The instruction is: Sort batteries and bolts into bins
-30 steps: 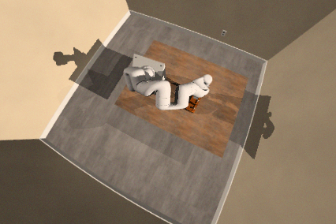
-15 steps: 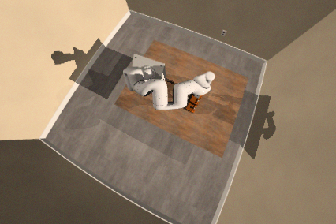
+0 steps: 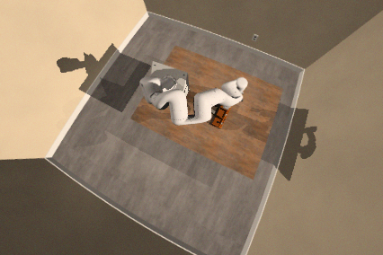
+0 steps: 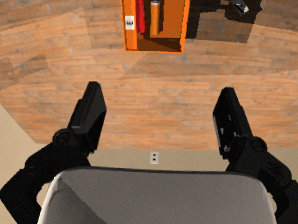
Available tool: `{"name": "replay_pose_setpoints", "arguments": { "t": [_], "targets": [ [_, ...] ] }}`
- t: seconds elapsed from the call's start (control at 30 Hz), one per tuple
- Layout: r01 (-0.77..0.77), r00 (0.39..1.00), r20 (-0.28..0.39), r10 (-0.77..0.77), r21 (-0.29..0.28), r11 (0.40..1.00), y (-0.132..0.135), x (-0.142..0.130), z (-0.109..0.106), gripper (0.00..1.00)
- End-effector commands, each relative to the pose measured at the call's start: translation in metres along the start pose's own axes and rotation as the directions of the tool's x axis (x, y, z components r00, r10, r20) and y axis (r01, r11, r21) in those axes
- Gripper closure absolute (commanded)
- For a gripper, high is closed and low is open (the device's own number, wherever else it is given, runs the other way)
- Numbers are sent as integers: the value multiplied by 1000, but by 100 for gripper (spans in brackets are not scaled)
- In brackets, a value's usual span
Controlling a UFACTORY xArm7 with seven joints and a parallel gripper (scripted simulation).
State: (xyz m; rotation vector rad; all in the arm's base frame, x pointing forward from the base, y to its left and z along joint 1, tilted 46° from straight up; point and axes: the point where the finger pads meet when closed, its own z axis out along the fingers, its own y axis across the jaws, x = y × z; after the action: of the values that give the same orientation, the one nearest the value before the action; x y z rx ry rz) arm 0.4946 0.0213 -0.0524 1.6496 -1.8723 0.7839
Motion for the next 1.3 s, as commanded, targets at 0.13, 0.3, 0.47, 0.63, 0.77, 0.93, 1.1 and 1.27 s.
{"name": "replay_pose_setpoints", "arguments": {
  "t": [0.13,0.3,0.47,0.63,0.77,0.93,1.1,1.27],
  "targets": [
    [0,1000,3,0,3,1000,-1,-1,-32,0],
    [0,1000,3,0,3,1000,-1,-1,-32,0],
    [0,1000,3,0,3,1000,-1,-1,-32,0],
    [0,1000,3,0,3,1000,-1,-1,-32,0],
    [0,1000,3,0,3,1000,-1,-1,-32,0],
    [0,1000,3,0,3,1000,-1,-1,-32,0],
    [0,1000,3,0,3,1000,-1,-1,-32,0],
    [0,1000,3,0,3,1000,-1,-1,-32,0]
  ]
}}
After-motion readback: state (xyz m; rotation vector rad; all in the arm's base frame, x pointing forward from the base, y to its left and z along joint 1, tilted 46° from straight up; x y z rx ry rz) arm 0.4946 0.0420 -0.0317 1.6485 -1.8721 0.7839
